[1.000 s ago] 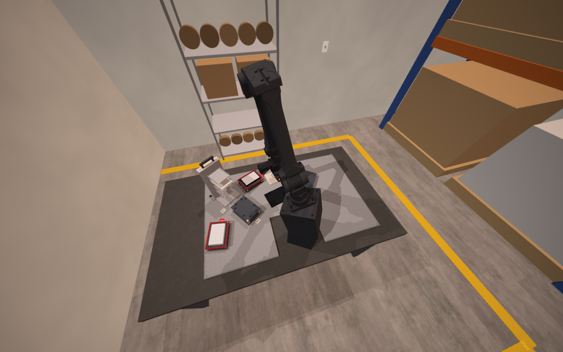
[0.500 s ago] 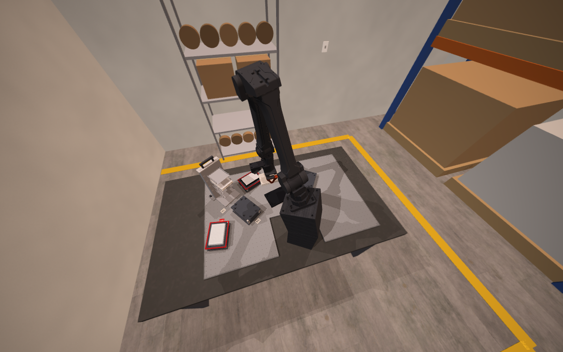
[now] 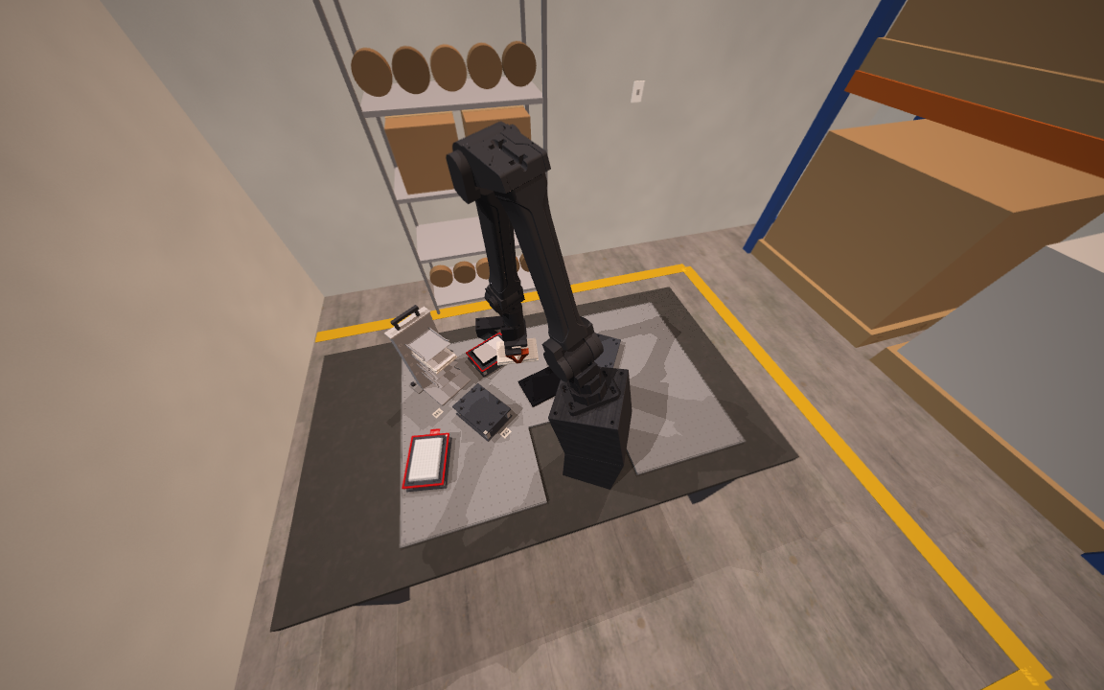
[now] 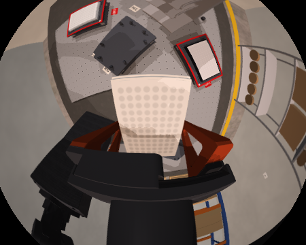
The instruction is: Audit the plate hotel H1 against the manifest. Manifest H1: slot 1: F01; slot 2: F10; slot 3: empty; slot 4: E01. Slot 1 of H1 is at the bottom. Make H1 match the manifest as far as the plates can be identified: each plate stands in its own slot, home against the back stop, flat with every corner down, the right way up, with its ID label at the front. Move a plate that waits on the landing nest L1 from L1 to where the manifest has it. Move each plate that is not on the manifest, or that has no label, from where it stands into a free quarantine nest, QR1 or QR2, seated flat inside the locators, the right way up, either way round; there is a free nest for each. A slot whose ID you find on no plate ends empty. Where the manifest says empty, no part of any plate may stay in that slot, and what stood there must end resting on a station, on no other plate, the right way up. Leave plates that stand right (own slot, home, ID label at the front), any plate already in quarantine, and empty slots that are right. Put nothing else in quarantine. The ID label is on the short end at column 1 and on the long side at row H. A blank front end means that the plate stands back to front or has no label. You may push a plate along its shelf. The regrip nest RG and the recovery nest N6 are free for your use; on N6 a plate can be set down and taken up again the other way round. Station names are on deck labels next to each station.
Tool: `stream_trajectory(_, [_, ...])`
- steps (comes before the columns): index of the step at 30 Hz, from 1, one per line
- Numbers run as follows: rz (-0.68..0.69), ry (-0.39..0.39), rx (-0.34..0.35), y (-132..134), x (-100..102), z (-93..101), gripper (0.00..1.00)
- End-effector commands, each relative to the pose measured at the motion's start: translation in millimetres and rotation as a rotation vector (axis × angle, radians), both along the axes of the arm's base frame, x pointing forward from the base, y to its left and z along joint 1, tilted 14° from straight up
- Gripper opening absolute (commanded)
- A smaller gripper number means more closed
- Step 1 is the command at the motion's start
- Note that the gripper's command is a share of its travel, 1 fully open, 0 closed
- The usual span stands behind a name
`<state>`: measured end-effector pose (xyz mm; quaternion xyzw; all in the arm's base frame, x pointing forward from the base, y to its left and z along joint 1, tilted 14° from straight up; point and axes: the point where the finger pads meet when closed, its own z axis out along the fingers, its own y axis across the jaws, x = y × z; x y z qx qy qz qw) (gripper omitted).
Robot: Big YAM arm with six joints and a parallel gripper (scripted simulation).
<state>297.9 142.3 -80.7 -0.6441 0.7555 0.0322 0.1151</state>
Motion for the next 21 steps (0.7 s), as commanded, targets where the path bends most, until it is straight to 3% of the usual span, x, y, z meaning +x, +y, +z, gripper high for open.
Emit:
stream_trajectory(1, [-0.089,-0.009,0.032,20,10,12.2,0.86])
stream_trajectory(14, [-0.249,0.037,0.051,52,-2,12.7,0.86])
stream_trajectory(21, [-0.362,0.05,0.079,78,-5,24.0,0.86])
